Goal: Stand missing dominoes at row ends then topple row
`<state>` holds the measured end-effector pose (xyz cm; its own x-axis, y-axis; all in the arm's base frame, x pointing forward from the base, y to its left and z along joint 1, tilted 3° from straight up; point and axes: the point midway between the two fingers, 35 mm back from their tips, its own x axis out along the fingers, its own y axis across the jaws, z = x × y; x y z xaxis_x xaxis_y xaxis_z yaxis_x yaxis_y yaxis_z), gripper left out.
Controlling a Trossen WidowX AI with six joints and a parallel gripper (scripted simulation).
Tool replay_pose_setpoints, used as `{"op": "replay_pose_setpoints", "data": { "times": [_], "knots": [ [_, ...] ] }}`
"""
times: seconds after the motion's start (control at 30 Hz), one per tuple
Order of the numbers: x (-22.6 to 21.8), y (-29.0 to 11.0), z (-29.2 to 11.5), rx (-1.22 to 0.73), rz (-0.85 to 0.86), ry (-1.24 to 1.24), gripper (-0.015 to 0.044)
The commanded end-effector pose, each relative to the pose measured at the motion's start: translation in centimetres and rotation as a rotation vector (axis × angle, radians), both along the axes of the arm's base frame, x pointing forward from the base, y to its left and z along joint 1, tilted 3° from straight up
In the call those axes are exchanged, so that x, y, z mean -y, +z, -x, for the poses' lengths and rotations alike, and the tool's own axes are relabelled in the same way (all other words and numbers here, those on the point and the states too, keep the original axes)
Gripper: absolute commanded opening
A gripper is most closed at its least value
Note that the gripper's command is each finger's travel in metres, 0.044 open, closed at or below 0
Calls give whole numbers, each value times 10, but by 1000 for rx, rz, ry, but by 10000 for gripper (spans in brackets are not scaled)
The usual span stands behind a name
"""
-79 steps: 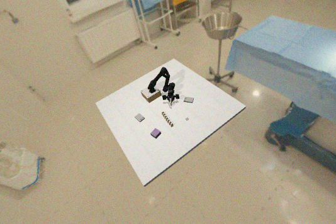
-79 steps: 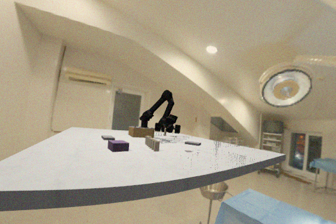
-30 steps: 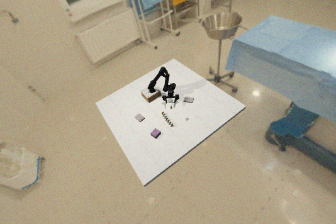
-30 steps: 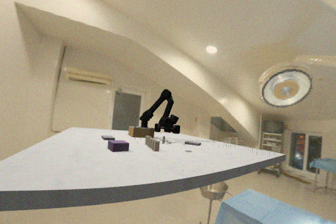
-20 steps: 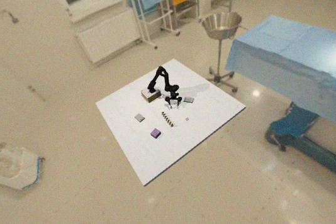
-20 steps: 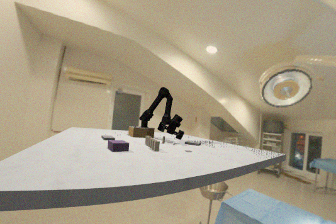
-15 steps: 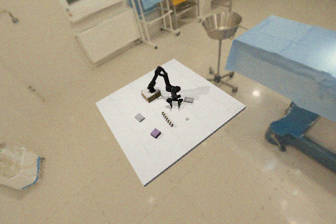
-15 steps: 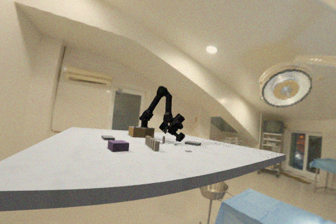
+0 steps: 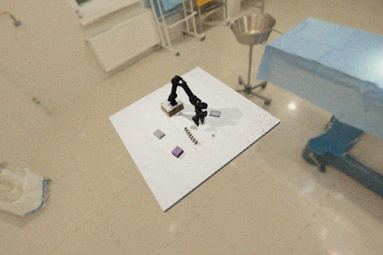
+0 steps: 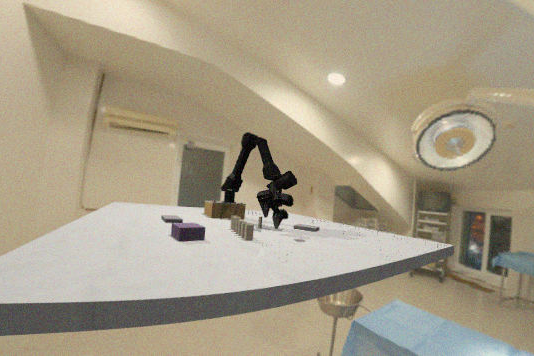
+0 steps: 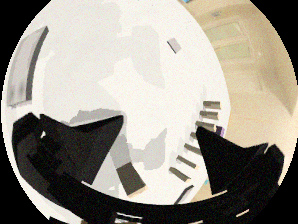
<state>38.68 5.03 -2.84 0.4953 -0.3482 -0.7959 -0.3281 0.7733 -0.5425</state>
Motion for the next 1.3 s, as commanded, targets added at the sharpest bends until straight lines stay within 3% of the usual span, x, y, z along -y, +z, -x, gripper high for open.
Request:
{"op": "replay_pose_setpoints", "data": {
  "times": [0.0, 0.27, 0.67, 0.93, 1.27],
  "knots": [
    [16, 55, 35, -460, -177, 271, 440],
    [18, 78, 62, -608, -276, 342, 440],
    [18, 79, 63, -613, -280, 344, 440],
    [18, 15, 64, -613, -280, 344, 440],
    [18, 4, 65, -613, -280, 344, 440]
  ]
}}
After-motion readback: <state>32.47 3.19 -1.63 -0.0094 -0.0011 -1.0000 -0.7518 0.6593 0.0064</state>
